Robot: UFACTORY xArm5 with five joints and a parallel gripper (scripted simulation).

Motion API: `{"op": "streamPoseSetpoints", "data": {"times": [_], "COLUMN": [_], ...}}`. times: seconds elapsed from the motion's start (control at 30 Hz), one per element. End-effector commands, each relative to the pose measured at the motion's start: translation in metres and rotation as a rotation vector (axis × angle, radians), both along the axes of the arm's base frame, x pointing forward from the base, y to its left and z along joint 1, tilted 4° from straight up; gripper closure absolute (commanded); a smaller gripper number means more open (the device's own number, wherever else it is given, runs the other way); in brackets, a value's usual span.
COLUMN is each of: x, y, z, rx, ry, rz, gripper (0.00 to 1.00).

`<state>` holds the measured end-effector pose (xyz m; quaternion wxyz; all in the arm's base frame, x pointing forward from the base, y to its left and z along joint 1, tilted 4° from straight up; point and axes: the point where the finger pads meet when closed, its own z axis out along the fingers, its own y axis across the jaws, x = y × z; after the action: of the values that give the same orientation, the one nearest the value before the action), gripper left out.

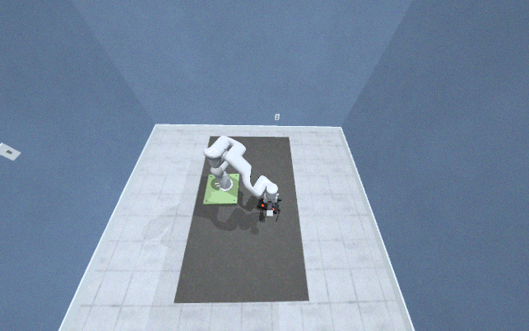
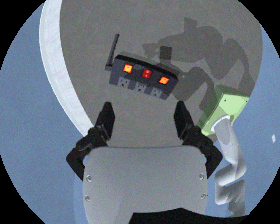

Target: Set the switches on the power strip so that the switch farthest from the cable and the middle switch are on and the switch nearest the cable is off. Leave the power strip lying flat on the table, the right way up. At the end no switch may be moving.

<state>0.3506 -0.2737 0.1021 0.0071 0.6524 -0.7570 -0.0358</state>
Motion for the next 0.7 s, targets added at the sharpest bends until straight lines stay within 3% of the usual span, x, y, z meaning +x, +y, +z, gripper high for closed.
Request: {"op": "streamPoseSetpoints", "data": {"times": [0.0, 0.47, 0.67], "x": [0.0012, 0.0012, 0.0011], "y": [-0.0010, -0.0008, 0.0008], "z": [0.0017, 0.0009, -0.0051], "rx": [-0.002, -0.003, -0.013], "ry": [-0.002, -0.001, 0.007], "rz": [-0.002, -0.026, -0.202], "gripper": [0.00, 0.00, 0.00]}}
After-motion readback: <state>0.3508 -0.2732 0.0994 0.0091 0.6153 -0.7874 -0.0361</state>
